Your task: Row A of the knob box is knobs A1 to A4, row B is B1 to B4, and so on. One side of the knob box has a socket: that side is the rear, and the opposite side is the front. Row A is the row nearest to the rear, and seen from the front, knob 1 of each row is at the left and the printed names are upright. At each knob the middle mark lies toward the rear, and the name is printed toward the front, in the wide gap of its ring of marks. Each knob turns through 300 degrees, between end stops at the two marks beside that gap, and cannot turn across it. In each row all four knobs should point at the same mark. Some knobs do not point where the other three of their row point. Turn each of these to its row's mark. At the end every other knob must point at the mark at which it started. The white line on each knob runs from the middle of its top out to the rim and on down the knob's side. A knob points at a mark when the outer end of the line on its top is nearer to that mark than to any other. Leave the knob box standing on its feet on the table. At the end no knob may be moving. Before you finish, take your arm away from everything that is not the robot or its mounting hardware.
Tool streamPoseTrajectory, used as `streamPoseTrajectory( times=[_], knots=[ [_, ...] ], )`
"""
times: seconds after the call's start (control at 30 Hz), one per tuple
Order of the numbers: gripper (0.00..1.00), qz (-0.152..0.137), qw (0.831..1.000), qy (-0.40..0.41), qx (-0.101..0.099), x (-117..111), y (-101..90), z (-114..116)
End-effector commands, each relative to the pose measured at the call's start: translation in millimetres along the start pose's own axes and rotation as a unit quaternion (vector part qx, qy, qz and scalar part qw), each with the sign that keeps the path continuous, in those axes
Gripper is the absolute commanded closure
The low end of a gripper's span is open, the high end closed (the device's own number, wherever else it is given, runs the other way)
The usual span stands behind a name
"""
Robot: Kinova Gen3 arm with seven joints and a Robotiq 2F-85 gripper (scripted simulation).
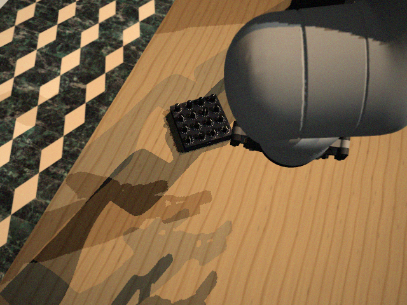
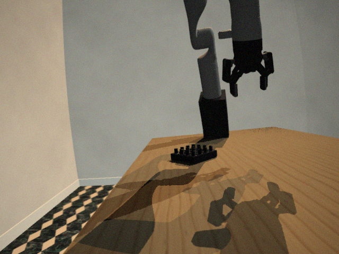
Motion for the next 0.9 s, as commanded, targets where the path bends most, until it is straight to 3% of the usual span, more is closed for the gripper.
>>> streamPoseTrajectory(
  times=[0.0, 0.1, 0.13, 0.33, 0.37, 0.67, 0.7, 0.87],
  knots=[
    [0.00, -0.001, 1.000, -0.004, -0.002, 0.3, 2.0, -3.7],
    [0.00, -0.001, 1.000, -0.004, -0.002, 0.3, 2.0, -3.7],
    [0.00, -0.008, 1.000, -0.022, -0.014, 2.4, 9.2, -14.2],
    [0.00, -0.008, 1.000, -0.022, -0.014, 2.4, 9.2, -14.2],
    [0.00, -0.014, 0.999, -0.042, -0.025, 4.3, 16.0, -24.5],
    [0.00, -0.014, 0.999, -0.042, -0.025, 4.3, 16.0, -24.5],
    [0.00, -0.019, 0.997, -0.061, -0.036, 5.9, 22.6, -34.7],
    [0.00, -0.019, 0.997, -0.061, -0.036, 5.9, 22.6, -34.7]
  ],
)
Point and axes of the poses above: the point where the finger pads meet when closed, its own y axis out along the fingers, its own z axis across the jaws, x = y × z, the point moved 1 cm from there along -y, back along the fingers, and after that the axes turned 7 degrees about y, right-handed, at the moved point
